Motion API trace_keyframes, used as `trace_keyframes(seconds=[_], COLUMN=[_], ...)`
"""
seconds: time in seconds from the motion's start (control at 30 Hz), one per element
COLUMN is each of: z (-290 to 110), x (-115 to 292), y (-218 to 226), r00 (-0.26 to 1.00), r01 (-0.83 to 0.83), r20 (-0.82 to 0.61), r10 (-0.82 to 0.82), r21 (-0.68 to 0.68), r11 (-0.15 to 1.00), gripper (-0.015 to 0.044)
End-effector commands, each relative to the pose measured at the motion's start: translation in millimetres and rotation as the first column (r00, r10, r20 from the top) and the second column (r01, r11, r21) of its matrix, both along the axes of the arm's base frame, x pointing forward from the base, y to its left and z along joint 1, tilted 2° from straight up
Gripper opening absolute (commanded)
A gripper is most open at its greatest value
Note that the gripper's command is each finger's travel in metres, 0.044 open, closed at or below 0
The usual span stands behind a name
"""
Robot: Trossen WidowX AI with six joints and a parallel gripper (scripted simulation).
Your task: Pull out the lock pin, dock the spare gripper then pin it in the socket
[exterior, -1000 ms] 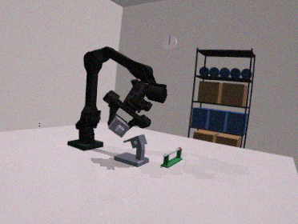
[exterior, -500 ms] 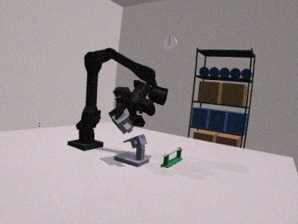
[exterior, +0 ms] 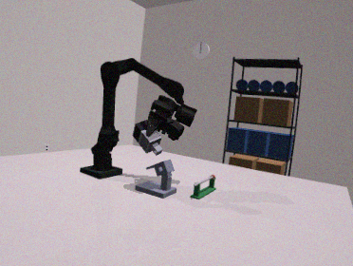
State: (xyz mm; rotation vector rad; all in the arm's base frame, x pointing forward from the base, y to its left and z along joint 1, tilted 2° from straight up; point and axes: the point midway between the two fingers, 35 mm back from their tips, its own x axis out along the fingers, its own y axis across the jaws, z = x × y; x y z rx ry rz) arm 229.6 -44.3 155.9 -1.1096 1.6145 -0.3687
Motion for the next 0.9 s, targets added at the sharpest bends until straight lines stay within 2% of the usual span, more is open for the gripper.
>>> trace_keyframes(seconds=[0.0,0.37,0.87], z=[6,16,7], x=[-1,-4,0], y=[6,25,25], r00=[0.987,0.853,0.831], r01=[-0.125,-0.419,-0.426], r20=[-0.104,-0.379,-0.436], r10=[0.120,0.359,0.346], r21=[-0.044,-0.086,-0.098], r11=[0.991,0.904,0.900], gripper=[0.0000,0.0000,0.0000])
